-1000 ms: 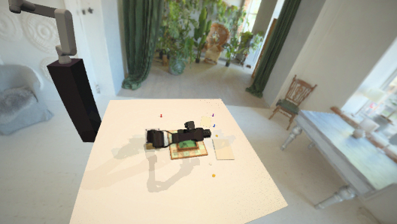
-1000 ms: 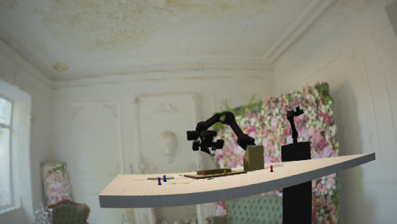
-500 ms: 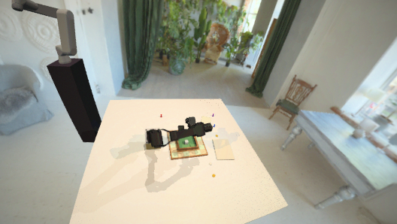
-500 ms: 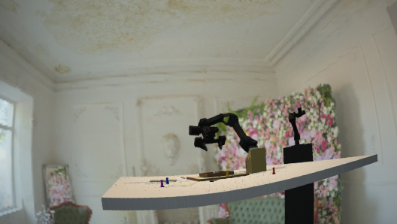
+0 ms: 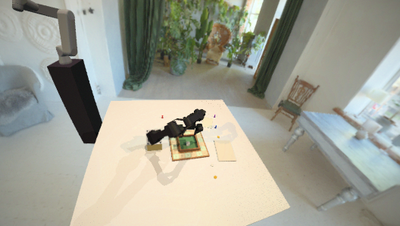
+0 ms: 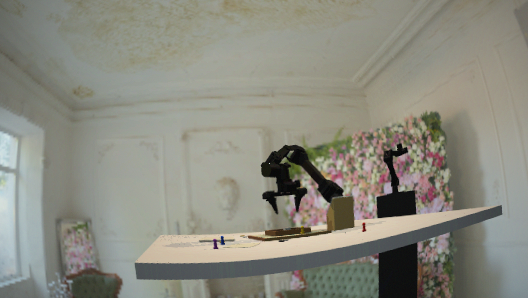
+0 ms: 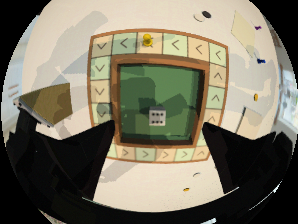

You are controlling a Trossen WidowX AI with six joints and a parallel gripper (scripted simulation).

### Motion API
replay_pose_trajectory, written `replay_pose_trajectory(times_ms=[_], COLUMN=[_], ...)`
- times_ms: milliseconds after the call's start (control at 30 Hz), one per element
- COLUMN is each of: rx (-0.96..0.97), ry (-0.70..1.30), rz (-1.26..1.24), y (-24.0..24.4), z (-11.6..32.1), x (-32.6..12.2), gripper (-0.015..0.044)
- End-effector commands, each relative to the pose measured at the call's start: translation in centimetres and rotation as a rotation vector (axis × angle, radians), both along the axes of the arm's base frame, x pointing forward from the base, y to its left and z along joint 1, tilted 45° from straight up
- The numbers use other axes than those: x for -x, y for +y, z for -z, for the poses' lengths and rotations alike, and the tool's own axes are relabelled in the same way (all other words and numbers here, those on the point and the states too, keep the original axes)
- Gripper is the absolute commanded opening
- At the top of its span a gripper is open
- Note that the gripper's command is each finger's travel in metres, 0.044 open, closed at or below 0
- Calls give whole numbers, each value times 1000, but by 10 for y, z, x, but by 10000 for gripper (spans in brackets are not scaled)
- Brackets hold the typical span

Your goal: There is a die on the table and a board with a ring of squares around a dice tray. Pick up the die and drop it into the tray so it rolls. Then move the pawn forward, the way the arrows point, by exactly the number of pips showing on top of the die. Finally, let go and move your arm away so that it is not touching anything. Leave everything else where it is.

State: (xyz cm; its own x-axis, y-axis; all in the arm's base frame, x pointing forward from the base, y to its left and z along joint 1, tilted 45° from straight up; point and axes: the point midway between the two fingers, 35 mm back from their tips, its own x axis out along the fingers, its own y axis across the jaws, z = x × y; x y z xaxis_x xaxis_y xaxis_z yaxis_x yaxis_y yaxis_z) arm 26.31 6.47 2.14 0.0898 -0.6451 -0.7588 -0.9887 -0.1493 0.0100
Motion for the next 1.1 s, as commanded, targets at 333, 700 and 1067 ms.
replay_pose_trajectory(times_ms=[333, 700, 1067], rx=[-67, -132, -132], ry=[-571, -1053, -1054], rz=[635, 1133, 1133], y=[36, 55, 56], z=[54, 96, 97], x=[13, 32, 31], gripper=[200, 200, 200])
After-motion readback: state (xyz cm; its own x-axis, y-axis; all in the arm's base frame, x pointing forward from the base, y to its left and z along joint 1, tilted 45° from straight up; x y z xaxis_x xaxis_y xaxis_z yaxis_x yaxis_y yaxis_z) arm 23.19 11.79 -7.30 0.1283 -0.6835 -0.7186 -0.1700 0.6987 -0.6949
